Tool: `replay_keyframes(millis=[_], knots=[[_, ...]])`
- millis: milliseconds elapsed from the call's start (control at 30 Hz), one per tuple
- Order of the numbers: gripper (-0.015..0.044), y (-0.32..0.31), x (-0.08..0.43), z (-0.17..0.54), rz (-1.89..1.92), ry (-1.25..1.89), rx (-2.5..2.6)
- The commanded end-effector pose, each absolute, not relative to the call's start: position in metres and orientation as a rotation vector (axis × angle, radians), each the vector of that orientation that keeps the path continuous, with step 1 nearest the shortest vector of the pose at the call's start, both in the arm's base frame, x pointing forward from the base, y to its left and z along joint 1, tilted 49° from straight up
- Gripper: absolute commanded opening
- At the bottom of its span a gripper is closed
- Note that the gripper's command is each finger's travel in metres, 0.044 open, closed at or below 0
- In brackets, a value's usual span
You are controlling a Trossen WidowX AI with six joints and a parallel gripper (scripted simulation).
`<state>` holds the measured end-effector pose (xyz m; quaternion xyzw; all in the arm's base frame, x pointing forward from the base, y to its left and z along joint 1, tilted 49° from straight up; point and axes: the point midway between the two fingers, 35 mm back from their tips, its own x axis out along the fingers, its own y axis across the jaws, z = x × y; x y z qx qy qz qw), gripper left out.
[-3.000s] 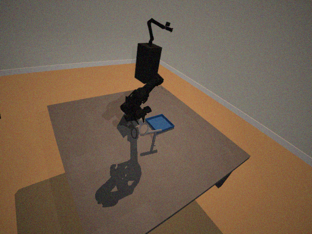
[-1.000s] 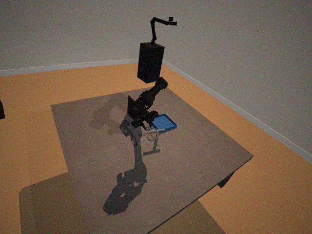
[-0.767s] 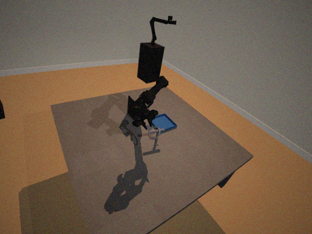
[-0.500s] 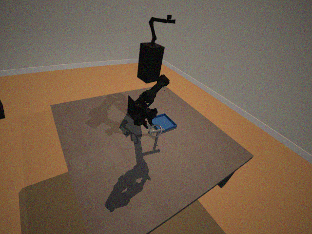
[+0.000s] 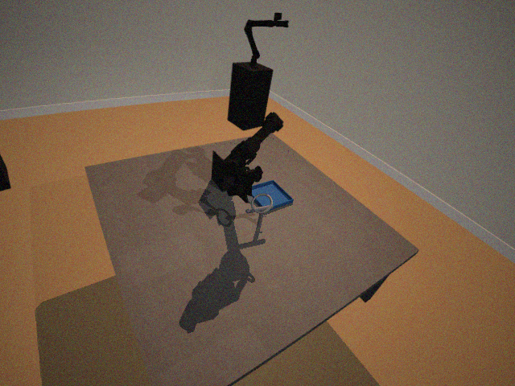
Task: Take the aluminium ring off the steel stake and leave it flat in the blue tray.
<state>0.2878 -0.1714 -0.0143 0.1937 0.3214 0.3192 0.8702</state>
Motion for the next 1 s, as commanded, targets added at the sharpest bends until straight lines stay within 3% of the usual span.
replay_keyframes(millis=[0, 967], knots=[[0.0, -0.17, 0.284, -0.009, 0.673, 0.615, 0.303], [0.0, -0.137, 0.257, 0.007, 0.718, 0.348, -0.325]])
